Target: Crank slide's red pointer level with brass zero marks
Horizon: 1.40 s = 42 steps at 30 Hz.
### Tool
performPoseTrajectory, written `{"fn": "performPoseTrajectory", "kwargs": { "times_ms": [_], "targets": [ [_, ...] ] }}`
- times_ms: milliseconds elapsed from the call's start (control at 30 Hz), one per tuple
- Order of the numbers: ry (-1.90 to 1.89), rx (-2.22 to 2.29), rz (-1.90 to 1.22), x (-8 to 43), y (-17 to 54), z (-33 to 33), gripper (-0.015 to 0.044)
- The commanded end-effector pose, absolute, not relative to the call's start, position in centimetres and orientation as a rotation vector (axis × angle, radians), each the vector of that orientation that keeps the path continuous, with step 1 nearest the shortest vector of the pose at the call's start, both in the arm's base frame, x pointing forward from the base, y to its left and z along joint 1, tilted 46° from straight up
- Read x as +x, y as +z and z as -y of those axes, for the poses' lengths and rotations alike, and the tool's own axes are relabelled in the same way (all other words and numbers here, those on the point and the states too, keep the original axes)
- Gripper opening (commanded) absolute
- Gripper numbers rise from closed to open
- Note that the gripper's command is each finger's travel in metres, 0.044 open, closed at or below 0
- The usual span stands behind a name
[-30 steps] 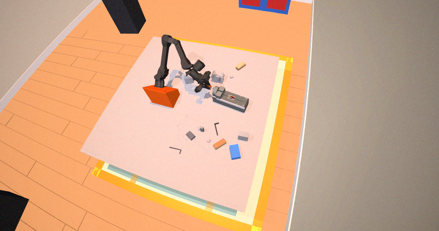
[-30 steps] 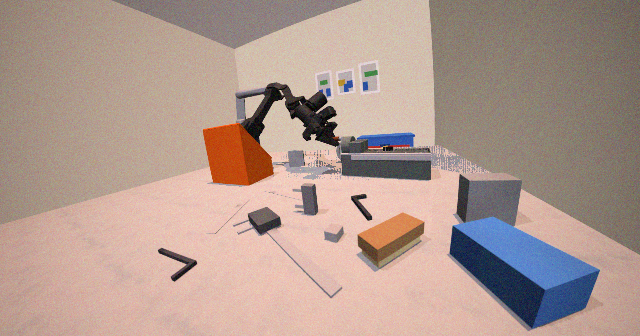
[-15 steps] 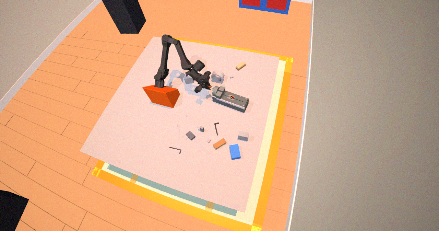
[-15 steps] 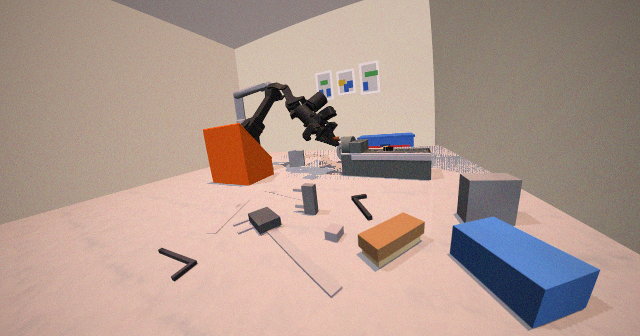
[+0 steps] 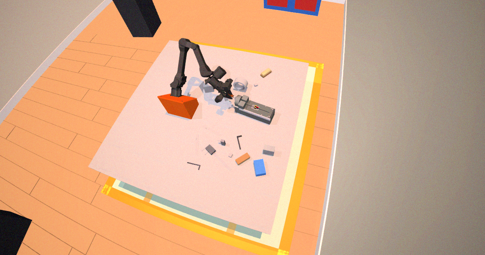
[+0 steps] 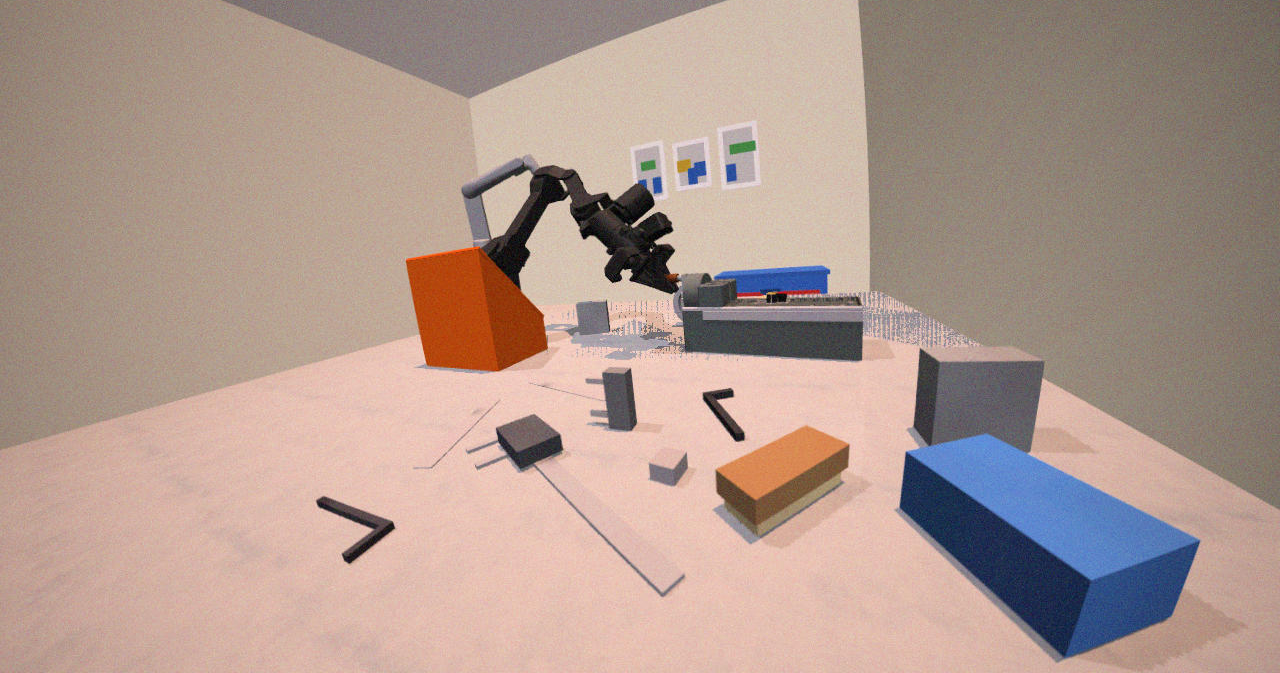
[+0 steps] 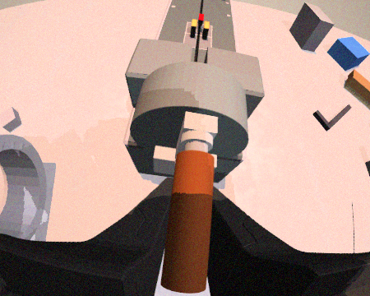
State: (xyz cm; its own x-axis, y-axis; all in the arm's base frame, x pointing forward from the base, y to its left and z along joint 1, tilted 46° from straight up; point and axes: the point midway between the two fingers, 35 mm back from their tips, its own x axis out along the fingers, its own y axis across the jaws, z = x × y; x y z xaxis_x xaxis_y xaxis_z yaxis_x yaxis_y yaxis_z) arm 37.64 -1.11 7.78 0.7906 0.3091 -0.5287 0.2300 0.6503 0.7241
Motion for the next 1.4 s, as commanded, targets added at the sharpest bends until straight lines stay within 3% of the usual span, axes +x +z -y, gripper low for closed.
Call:
{"fn": "performPoseTrajectory", "kwargs": {
  "times_ms": [0, 1367],
  "targets": [
    [0.021, 0.882, -0.689, 37.4, 7.08, 1.66, 0.0],
    [0.021, 0.882, -0.689, 37.34, 6.56, 1.8, 0.0]
  ]
}}
